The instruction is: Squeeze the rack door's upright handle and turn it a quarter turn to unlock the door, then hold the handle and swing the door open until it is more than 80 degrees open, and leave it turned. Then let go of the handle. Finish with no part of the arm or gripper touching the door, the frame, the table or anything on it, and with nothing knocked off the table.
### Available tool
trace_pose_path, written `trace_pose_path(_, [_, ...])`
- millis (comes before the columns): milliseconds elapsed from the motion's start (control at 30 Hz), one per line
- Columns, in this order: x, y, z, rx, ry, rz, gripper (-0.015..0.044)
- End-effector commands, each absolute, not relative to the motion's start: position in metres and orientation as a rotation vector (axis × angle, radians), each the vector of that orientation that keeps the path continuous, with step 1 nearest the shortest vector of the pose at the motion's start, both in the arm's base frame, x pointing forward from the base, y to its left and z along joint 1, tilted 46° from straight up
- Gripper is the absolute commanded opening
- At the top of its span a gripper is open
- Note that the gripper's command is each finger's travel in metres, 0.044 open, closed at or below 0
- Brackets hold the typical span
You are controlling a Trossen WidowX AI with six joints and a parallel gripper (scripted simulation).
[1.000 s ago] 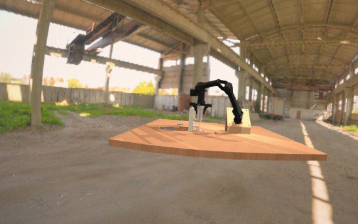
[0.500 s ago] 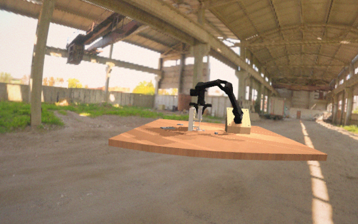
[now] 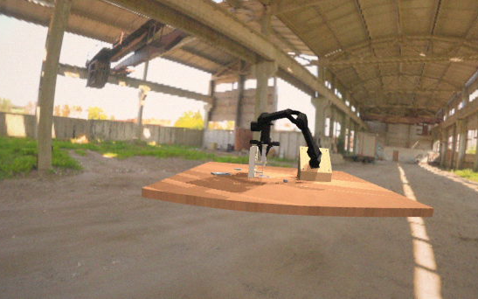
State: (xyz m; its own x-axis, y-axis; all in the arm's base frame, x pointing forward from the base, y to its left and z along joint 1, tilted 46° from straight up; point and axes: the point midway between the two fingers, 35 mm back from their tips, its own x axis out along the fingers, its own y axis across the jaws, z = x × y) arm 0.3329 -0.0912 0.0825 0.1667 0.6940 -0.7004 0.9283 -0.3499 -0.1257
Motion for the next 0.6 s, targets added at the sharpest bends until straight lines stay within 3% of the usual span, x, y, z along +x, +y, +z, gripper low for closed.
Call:
trace_pose_path(0, [0.3332,-0.0910,0.0827,2.122,1.547,-0.986,0.0052])
trace_pose_path(133, [0.3332,-0.0910,0.0827,2.122,1.547,-0.986,0.0026])
trace_pose_path(567, [0.3254,-0.0917,0.0803,1.995,1.573,-0.810,0.0026])
